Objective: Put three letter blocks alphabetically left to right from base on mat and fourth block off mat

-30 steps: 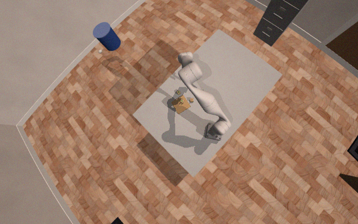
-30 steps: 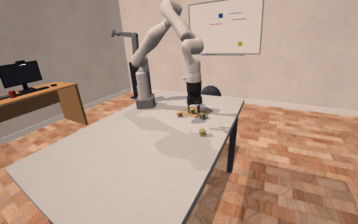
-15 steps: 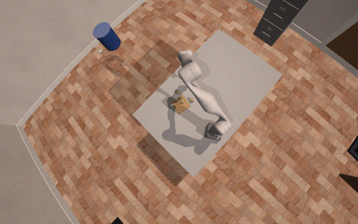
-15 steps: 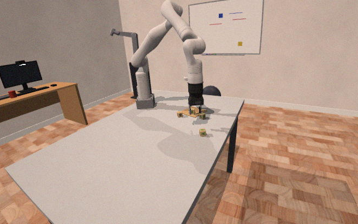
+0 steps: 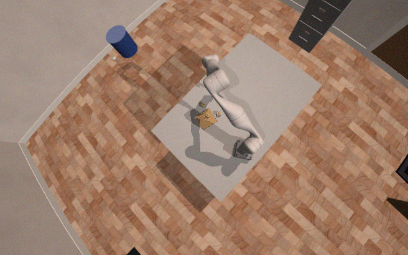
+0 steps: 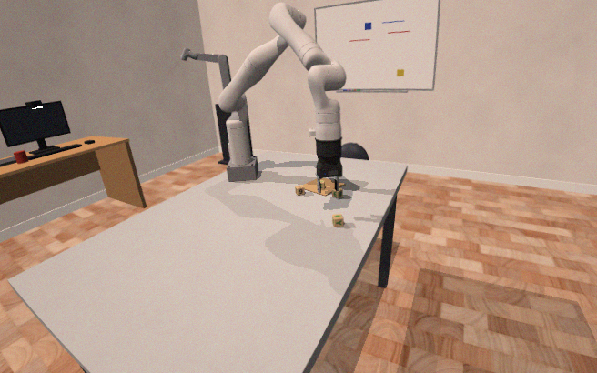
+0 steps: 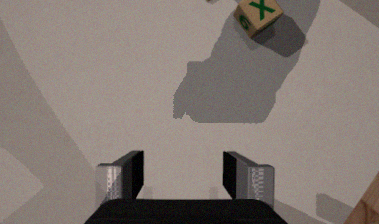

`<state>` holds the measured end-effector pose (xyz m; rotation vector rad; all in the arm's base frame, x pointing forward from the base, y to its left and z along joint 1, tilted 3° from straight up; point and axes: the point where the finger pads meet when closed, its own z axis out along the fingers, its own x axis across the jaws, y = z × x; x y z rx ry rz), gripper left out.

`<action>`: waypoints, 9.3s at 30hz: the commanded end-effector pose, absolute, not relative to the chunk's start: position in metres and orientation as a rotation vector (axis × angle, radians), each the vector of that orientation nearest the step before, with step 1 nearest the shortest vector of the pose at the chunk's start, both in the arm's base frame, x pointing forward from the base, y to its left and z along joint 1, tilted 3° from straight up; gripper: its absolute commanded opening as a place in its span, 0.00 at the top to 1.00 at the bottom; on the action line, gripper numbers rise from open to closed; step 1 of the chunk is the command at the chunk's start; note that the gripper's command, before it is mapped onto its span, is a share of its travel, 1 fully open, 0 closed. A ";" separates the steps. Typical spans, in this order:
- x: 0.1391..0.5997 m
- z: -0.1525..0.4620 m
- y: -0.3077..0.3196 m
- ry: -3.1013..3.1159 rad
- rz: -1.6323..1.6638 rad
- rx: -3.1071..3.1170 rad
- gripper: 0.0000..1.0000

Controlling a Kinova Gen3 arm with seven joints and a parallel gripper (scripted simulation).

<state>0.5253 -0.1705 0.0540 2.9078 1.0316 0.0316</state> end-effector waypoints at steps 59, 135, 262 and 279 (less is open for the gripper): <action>0.571 0.058 -0.210 1.037 0.029 2.906 0.00; 0.600 0.061 -0.241 1.049 0.025 2.902 0.00; 0.349 0.096 -0.061 1.276 0.015 2.809 0.00; 0.349 0.095 -0.061 1.268 0.015 2.813 0.00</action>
